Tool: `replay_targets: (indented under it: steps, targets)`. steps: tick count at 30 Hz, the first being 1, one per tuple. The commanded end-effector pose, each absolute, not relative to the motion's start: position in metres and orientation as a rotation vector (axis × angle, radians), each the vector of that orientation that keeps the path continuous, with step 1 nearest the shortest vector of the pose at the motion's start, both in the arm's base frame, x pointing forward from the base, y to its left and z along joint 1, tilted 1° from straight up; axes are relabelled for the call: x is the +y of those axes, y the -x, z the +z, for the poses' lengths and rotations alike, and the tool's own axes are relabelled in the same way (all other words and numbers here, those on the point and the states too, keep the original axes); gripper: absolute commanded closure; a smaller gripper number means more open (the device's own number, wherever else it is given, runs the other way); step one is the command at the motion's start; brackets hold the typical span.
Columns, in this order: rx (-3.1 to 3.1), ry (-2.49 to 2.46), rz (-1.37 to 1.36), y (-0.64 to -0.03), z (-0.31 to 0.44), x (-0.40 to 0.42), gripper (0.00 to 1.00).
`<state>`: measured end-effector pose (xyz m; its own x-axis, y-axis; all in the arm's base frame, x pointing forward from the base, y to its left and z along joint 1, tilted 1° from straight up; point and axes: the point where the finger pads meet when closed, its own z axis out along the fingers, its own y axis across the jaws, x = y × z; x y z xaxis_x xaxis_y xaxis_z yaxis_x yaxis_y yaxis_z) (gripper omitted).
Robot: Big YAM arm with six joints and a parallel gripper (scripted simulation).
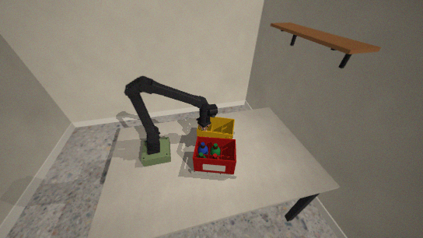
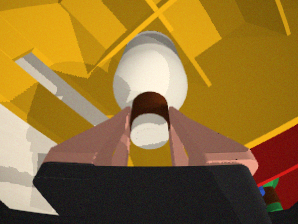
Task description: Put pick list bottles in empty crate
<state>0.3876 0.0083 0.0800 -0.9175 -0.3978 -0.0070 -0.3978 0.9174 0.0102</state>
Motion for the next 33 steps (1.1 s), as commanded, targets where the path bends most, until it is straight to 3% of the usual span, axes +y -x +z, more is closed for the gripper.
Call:
replay_targets:
  steps: [1, 28, 29, 33]
  targets:
    - [3.033, 0.627, 0.006, -0.4, 0.093, 0.009, 1.0]
    - [3.033, 0.627, 0.006, -0.4, 0.092, 0.01, 1.0]
    - [3.033, 0.627, 0.006, -0.4, 0.092, 0.01, 0.39]
    - [3.039, 0.629, 0.013, -0.389, 0.089, 0.014, 0.39]
